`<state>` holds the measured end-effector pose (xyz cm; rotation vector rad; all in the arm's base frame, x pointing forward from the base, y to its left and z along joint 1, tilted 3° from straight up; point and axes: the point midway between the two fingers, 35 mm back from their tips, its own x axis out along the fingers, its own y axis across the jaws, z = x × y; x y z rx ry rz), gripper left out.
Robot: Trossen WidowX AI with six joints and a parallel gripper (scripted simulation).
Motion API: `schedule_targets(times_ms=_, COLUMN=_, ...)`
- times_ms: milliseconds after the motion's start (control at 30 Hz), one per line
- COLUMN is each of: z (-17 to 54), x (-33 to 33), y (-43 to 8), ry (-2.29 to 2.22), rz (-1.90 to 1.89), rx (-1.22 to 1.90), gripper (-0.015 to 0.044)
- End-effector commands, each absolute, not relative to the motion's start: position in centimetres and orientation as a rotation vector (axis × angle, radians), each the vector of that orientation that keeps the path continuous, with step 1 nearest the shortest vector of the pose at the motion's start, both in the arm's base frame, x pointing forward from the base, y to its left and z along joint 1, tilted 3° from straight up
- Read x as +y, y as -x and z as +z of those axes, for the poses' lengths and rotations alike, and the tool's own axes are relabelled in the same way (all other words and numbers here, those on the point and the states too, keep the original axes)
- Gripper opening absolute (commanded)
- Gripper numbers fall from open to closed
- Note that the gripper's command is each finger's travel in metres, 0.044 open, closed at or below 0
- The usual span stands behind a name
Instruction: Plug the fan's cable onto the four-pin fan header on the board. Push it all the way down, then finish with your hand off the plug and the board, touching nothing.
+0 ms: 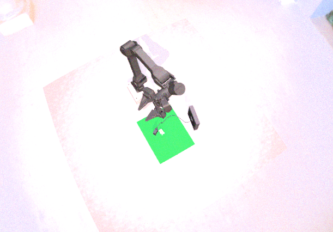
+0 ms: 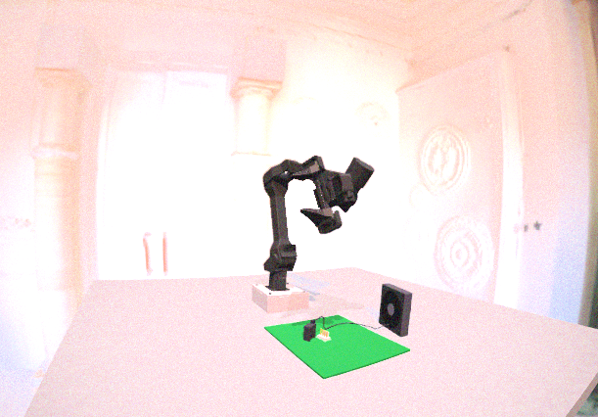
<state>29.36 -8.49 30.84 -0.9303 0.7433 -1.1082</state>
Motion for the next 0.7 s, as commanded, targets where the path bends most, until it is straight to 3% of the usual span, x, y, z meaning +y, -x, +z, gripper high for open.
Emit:
schedule_targets(times_ms=0, z=30.8, x=-8.5, y=-29.4, ry=0.930, rz=-1.108, rx=0.743, gripper=0.0426)
schedule_targets(times_ms=133, z=29.3, x=-9.0, y=-31.0, ry=0.850, rz=-1.014, rx=0.754, gripper=0.0440)
schedule_targets(times_ms=300, z=22.6, x=-10.1, y=-34.0, ry=0.426, rz=-0.768, rx=0.911, gripper=0.0440)
schedule_targets(times_ms=500, z=16.0, x=-8.8, y=-32.6, ry=-0.328, rz=-0.695, rx=1.226, gripper=0.0440)
schedule_targets(times_ms=667, z=14.8, x=-6.8, y=-31.0, ry=-0.849, rz=-0.765, rx=1.411, gripper=0.0440)
